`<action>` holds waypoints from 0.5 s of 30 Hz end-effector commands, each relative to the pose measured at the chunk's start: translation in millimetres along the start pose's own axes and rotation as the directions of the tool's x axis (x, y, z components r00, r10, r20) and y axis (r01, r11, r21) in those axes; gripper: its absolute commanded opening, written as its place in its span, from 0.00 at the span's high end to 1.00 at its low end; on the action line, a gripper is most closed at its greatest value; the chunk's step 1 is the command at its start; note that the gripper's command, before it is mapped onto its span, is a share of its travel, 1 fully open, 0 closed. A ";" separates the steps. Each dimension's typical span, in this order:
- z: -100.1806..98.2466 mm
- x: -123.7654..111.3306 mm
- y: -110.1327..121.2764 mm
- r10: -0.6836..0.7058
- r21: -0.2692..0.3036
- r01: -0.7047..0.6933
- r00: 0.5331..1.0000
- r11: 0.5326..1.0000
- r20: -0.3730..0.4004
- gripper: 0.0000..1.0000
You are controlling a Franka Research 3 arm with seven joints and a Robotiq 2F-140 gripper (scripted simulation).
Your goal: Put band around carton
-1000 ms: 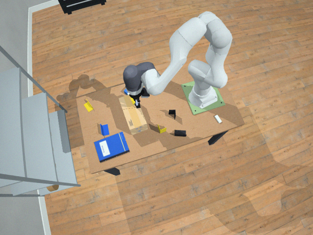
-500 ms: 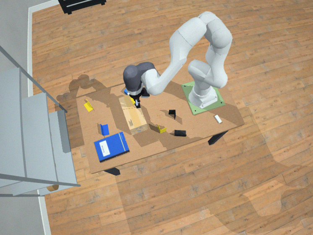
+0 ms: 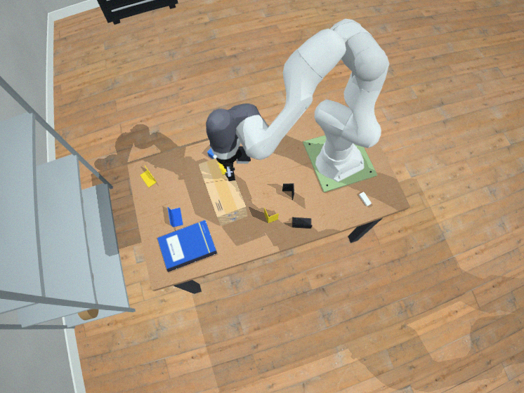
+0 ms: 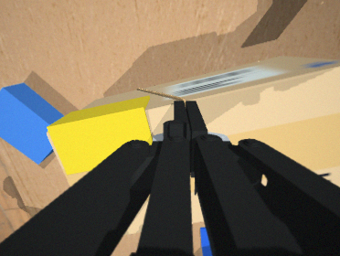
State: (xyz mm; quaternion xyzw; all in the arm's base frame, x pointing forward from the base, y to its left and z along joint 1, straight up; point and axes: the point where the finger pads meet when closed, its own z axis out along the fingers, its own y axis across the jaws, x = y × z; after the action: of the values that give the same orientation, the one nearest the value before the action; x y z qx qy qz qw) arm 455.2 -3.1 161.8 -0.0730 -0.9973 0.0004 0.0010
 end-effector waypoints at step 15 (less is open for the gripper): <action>-9.4 -0.6 0.7 -0.004 -0.001 0.004 1.000 1.000 0.002 0.90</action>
State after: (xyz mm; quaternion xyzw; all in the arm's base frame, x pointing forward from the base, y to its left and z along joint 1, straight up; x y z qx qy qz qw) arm 455.9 -2.3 166.5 -0.0710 -0.9975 -0.0002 -0.0001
